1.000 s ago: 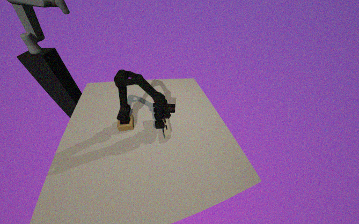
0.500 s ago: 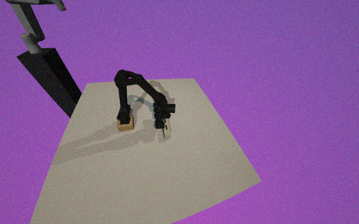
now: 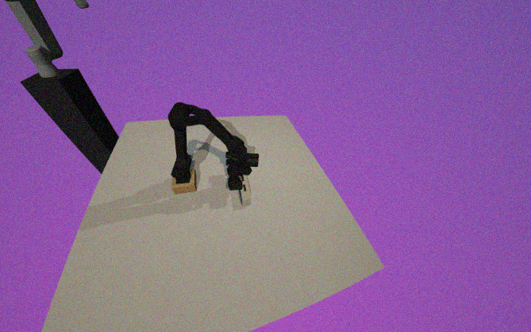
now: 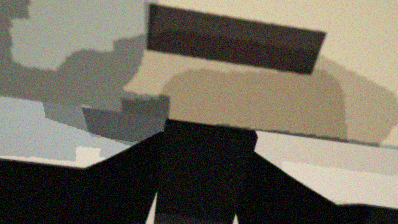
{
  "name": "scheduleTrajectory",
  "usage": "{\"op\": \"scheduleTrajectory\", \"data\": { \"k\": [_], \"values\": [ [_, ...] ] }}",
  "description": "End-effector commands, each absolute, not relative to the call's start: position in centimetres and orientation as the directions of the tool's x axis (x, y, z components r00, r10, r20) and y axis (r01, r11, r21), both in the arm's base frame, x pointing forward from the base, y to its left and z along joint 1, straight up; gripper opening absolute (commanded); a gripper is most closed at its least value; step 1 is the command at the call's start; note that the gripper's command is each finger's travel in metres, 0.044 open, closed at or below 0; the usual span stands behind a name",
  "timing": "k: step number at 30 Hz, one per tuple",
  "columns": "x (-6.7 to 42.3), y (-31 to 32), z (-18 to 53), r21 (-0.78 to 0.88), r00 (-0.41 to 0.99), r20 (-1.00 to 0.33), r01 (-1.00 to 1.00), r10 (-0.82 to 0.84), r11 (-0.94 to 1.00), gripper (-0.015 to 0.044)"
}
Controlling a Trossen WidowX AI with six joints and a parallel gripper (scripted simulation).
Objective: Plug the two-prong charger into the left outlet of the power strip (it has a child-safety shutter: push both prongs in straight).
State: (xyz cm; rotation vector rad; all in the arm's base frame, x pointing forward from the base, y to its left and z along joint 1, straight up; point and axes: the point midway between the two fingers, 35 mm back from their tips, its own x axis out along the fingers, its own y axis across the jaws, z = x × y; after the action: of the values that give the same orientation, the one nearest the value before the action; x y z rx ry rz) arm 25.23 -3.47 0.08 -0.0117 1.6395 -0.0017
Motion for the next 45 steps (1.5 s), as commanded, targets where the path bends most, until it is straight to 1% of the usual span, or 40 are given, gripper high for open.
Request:
{"op": "scheduleTrajectory", "data": {
  "k": [1, 23, 45],
  "values": [
    [26.3, -3.4, 0.23, -0.006, -0.042, -0.999, -0.008, -0.007, 1.0, 0.0],
    [27.18, -3.4, 0.2, -0.006, -0.041, -0.999, -0.008, -0.007, 1.0, 0.0],
    [26.96, -3.4, 0.15, -0.006, -0.042, -0.999, -0.008, -0.007, 1.0, 0.0]
  ]
}}
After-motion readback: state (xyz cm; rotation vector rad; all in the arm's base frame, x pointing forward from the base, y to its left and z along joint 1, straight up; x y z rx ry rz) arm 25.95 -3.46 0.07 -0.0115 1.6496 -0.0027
